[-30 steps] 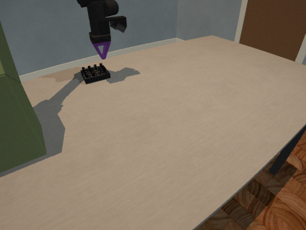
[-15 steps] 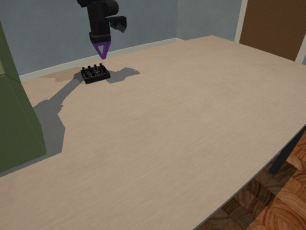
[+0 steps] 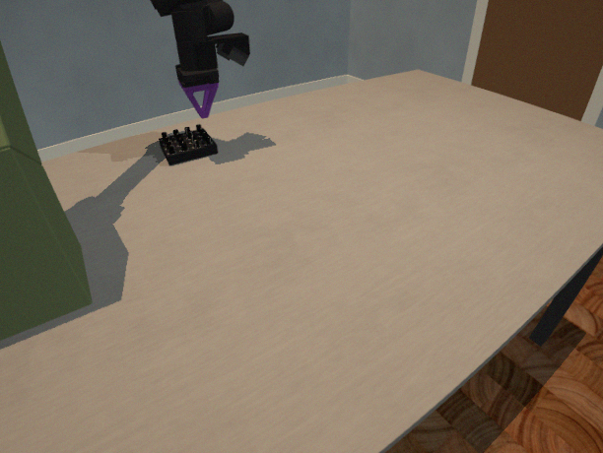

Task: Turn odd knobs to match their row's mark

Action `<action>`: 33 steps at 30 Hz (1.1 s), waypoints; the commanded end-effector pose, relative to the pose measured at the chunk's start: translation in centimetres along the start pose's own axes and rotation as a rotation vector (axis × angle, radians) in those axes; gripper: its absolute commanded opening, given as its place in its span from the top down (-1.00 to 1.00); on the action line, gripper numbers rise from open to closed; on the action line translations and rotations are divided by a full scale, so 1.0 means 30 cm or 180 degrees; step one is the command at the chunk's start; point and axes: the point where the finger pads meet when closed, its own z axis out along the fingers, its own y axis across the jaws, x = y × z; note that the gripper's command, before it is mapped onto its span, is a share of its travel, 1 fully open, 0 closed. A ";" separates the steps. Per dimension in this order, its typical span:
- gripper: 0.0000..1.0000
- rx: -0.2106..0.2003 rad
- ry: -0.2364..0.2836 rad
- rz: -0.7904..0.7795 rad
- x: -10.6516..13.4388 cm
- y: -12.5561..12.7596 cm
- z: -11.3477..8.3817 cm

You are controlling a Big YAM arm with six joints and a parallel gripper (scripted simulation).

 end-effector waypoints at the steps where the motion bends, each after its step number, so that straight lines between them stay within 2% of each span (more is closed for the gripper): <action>1: 0.63 -0.0018 -0.0039 0.0006 -0.017 0.009 0.013; 4: 0.63 -0.0017 -0.0037 0.0003 -0.015 0.011 0.017; 5: 0.63 -0.0058 -0.0097 -0.0027 -0.036 0.041 -0.011; 7: 0.63 -0.0020 -0.0039 -0.0012 -0.016 0.019 0.029; 18: 0.63 -0.0018 -0.0034 -0.0012 -0.014 0.018 0.076; 21: 0.63 -0.0019 -0.0043 0.0005 -0.020 0.012 0.077; 22: 0.63 -0.0073 -0.0142 0.0017 -0.060 0.029 0.034; 25: 0.63 -0.0017 -0.0037 -0.0003 -0.016 0.014 0.097; 33: 0.63 -0.0017 -0.0044 0.0015 -0.022 0.008 0.124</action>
